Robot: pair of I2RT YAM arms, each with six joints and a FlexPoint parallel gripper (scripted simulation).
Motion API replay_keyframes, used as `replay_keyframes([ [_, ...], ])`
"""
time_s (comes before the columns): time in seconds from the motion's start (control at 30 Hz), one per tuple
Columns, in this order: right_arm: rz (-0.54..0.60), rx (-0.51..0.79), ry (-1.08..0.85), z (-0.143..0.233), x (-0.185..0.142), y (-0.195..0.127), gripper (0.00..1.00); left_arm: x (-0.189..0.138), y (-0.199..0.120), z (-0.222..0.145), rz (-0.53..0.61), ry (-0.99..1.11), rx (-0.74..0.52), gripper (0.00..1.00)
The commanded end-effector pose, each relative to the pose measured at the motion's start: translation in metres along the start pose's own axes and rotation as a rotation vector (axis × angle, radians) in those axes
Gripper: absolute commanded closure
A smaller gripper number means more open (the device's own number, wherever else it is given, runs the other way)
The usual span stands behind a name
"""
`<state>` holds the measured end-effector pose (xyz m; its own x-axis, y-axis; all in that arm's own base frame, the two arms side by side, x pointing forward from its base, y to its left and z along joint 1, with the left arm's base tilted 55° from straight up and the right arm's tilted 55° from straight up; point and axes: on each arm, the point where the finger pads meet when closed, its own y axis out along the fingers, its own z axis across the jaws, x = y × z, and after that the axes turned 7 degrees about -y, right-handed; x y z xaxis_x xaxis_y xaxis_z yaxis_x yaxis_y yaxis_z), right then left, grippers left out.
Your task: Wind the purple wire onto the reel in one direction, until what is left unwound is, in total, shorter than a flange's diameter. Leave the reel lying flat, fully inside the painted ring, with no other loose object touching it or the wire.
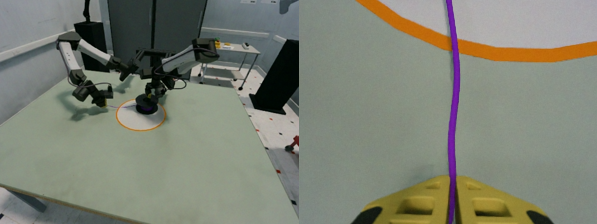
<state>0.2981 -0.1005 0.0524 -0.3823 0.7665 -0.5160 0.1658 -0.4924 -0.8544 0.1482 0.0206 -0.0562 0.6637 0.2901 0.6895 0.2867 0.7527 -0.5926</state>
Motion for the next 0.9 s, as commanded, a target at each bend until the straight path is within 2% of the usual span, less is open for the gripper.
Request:
replay_keyframes([
  [0.0, 0.021, -0.031, -0.002, -0.006, -0.003, -0.008, 1.0, 0.004, -0.005, -0.007, -0.029, -0.046, -0.006, 0.26],
  [0.6, 0.021, -0.031, -0.002, -0.006, -0.003, -0.007, 1.0, 0.003, -0.004, -0.01, -0.029, -0.046, -0.006, 0.26],
  [0.87, 0.021, -0.031, -0.002, -0.006, -0.002, -0.007, 1.0, 0.004, 0.024, -0.011, -0.029, -0.046, -0.006, 0.26],
])
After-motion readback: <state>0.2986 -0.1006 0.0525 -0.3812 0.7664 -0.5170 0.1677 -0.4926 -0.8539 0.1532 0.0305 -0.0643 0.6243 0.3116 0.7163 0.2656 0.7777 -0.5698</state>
